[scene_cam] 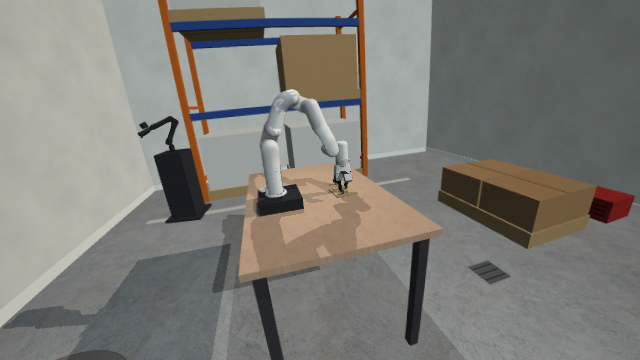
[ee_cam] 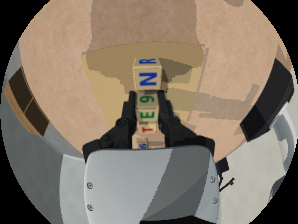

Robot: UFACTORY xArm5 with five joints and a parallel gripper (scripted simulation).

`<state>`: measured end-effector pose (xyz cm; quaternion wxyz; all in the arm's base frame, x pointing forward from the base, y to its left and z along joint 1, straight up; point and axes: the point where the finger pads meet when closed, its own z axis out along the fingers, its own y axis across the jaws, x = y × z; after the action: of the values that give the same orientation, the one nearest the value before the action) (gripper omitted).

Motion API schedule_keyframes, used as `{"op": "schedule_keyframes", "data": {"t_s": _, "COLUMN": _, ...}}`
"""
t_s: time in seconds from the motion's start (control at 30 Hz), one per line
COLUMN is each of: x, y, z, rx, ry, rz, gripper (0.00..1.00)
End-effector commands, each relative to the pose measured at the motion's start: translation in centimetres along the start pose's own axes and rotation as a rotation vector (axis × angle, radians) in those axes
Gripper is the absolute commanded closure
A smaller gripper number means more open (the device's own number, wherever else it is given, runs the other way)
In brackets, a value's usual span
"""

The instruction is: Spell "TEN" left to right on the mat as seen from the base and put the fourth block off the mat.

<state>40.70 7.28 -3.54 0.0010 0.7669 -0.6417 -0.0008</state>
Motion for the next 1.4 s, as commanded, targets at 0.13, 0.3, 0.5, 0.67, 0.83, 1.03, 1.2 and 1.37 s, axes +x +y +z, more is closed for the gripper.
{"op": "schedule_keyframes", "data": {"t_s": 0.13, "x": 0.0, "y": -0.13, "z": -0.03, "rx": 0.003, "ry": 0.0, "rz": 0.0, "gripper": 0.79}}
{"op": "schedule_keyframes", "data": {"t_s": 0.3, "x": 0.0, "y": -0.13, "z": 0.06, "rx": 0.003, "ry": 0.0, "rz": 0.0, "gripper": 0.79}}
{"op": "schedule_keyframes", "data": {"t_s": 0.5, "x": 0.0, "y": -0.13, "z": 0.27, "rx": 0.003, "ry": 0.0, "rz": 0.0, "gripper": 0.79}}
{"op": "schedule_keyframes", "data": {"t_s": 0.67, "x": 0.0, "y": -0.13, "z": 0.36, "rx": 0.003, "ry": 0.0, "rz": 0.0, "gripper": 0.79}}
{"op": "schedule_keyframes", "data": {"t_s": 0.83, "x": 0.0, "y": -0.13, "z": 0.37, "rx": 0.003, "ry": 0.0, "rz": 0.0, "gripper": 0.79}}
{"op": "schedule_keyframes", "data": {"t_s": 1.03, "x": 0.0, "y": -0.13, "z": 0.37, "rx": 0.003, "ry": 0.0, "rz": 0.0, "gripper": 0.79}}
{"op": "schedule_keyframes", "data": {"t_s": 1.2, "x": 0.0, "y": -0.13, "z": 0.37, "rx": 0.003, "ry": 0.0, "rz": 0.0, "gripper": 0.79}}
{"op": "schedule_keyframes", "data": {"t_s": 1.37, "x": 0.0, "y": -0.13, "z": 0.37, "rx": 0.003, "ry": 0.0, "rz": 0.0, "gripper": 0.79}}
